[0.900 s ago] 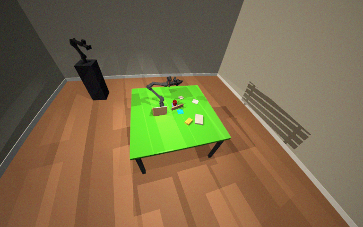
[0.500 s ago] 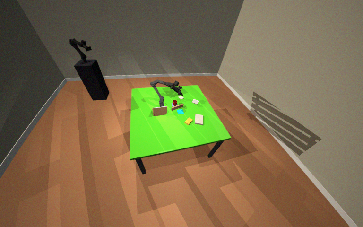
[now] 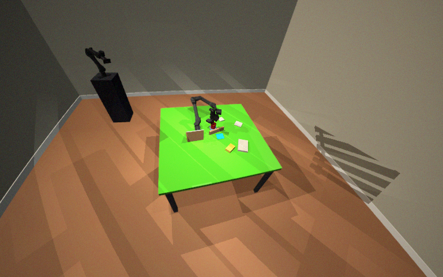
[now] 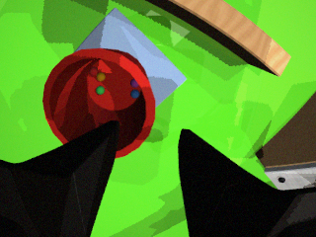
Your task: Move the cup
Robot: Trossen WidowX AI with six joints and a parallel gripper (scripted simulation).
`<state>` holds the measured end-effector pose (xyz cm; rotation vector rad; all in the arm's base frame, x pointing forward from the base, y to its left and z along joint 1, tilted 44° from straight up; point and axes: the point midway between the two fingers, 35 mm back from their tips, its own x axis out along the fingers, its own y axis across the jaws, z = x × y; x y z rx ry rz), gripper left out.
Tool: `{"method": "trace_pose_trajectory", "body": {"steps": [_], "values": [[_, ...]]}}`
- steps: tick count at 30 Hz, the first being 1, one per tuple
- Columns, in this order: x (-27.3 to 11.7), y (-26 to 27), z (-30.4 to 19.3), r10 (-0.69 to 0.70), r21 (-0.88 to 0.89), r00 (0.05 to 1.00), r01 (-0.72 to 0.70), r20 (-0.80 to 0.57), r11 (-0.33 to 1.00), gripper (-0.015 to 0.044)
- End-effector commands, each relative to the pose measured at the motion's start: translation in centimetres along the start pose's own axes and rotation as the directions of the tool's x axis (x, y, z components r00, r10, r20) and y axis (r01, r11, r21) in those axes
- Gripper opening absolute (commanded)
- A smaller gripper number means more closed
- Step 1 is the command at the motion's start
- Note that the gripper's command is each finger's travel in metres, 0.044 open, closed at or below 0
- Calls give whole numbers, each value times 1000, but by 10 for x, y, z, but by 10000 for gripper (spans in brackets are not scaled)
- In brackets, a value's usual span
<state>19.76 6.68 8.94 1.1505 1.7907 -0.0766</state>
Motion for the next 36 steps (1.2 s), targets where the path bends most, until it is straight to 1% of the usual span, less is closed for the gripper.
{"method": "trace_pose_trajectory", "body": {"steps": [1, 8, 36], "values": [[-1, 2, -3, 9, 40, 1000, -8, -30, 999, 148], [3, 2, -3, 8, 41, 1000, -7, -29, 999, 148], [48, 3, -4, 9, 40, 1000, -7, -27, 999, 148]]}}
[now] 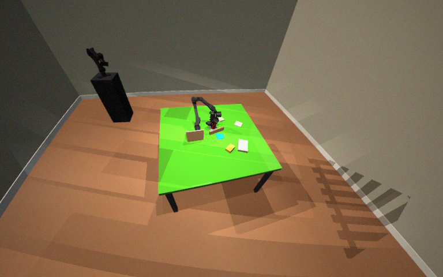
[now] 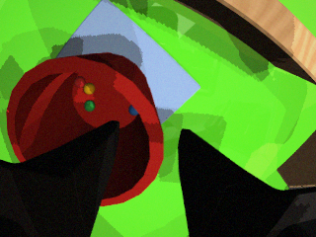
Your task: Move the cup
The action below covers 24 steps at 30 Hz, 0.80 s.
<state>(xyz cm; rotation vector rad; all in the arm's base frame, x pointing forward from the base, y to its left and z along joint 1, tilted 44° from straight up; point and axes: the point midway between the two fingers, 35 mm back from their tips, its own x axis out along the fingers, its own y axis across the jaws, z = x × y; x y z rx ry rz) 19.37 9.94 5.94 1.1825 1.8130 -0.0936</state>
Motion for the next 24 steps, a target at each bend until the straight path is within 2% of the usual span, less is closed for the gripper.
{"method": "trace_pose_trajectory", "body": {"steps": [1, 14, 24], "values": [[5, 0, -1, 5, 6, 1000, -5, -6, 1000, 148], [22, -1, -4, 7, 5, 1000, -7, -11, 1000, 148], [20, -1, -3, 2, 0, 1000, -2, -6, 1000, 81]]}}
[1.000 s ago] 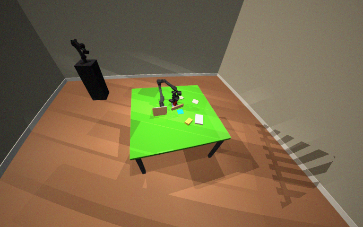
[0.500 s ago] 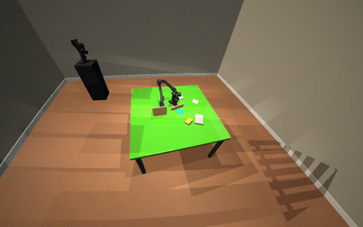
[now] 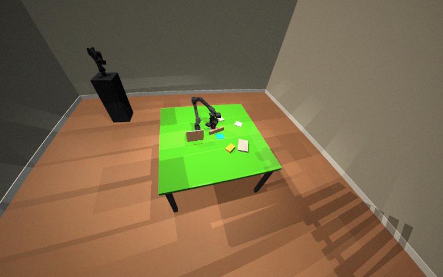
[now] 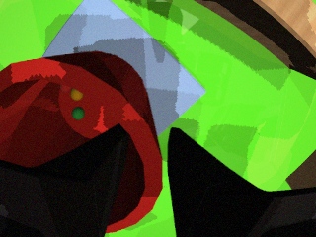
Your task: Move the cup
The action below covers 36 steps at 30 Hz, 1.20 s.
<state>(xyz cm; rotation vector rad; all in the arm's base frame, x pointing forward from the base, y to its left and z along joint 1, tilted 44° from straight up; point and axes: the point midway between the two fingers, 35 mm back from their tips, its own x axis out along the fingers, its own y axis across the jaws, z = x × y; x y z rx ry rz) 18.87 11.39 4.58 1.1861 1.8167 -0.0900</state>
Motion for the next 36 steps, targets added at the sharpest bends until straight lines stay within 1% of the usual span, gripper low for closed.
{"method": "trace_pose_trajectory", "body": {"steps": [1, 12, 18, 36], "values": [[0, 0, 0, 0, -1, 1000, 0, 0, 1000, 74], [0, 0, 0, 0, -1, 1000, 0, 0, 1000, 1], [-7, 1, 1, -1, 0, 1000, 1, 2, 1000, 0], [-59, 2, 6, -2, 5, 1000, 2, 4, 1000, 0]]}}
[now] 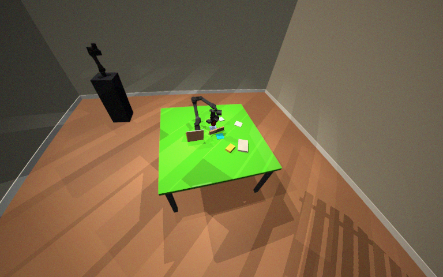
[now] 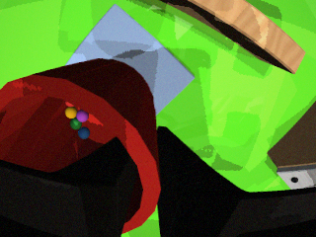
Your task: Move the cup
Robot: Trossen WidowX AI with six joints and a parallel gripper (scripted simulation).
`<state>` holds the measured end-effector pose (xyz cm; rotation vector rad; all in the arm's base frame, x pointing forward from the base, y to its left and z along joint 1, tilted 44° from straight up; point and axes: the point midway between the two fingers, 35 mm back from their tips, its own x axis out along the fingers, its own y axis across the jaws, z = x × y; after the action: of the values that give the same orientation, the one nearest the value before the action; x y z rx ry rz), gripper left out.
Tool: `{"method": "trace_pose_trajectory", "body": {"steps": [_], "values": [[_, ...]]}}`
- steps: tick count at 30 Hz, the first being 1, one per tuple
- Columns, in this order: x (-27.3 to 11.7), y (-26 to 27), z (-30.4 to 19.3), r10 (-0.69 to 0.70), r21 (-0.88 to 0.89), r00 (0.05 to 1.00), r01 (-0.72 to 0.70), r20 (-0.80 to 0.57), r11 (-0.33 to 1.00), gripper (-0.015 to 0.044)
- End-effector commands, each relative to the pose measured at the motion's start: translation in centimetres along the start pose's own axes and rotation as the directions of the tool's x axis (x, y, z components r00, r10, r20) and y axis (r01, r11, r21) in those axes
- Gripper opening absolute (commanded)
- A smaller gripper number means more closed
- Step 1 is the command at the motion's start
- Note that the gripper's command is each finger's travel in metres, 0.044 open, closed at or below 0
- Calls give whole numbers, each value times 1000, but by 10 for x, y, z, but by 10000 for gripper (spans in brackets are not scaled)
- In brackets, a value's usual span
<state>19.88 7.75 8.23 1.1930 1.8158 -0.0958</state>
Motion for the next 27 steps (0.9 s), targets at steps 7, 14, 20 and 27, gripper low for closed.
{"method": "trace_pose_trajectory", "body": {"steps": [7, 14, 20, 27], "values": [[-27, 0, 0, 0, -2, 1000, 0, -2, 1000, 0], [-28, 2, -1, 7, 1, 1000, -7, -4, 1000, 0], [-28, 2, -1, 7, 1, 1000, -7, -4, 1000, 0], [-28, 2, 0, 7, 1, 1000, -7, -3, 1000, 0]]}}
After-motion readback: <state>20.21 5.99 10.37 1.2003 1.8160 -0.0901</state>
